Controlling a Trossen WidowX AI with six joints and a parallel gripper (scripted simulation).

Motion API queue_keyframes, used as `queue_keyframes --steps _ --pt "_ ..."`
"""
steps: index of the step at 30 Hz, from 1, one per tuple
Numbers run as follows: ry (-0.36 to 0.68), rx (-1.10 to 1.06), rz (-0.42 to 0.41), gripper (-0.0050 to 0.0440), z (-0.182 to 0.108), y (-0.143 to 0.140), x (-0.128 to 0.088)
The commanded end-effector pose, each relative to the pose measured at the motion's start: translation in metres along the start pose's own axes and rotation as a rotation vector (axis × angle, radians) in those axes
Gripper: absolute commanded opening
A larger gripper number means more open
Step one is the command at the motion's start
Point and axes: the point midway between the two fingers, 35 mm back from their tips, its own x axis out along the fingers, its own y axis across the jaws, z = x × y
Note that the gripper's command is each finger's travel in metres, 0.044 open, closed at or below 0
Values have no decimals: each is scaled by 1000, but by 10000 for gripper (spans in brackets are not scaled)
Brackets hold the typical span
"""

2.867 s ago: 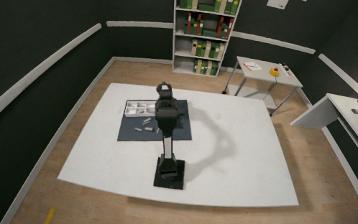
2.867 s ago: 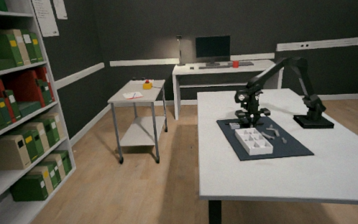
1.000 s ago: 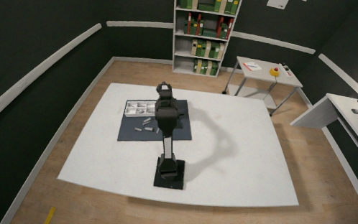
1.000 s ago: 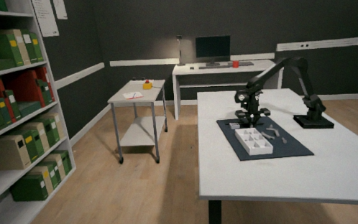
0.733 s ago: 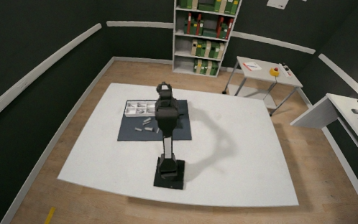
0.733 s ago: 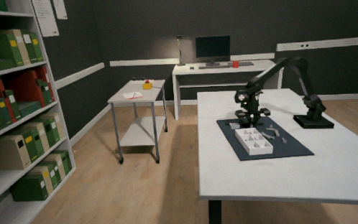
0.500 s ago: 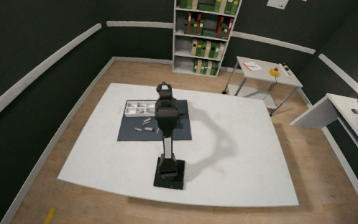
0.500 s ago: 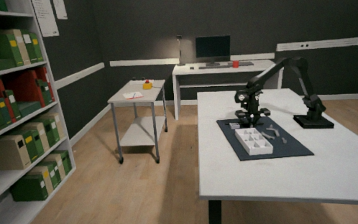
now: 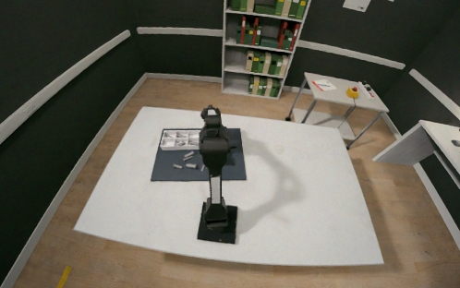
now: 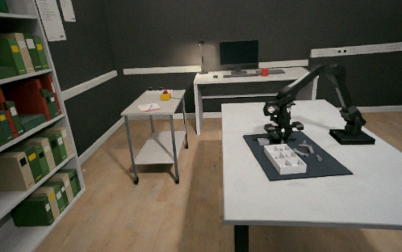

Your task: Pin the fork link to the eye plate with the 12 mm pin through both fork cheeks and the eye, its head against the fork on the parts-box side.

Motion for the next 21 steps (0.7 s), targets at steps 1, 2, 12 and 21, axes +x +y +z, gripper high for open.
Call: queue_keyframes --steps 1,2,12,21 --pt "-9 7 23 -50 4 1 -8" --pt "-9 7 23 -50 4 1 -8" --pt "-10 7 22 -50 2 1 -8" --pt "-10 6 22 -50 1 1 -8"
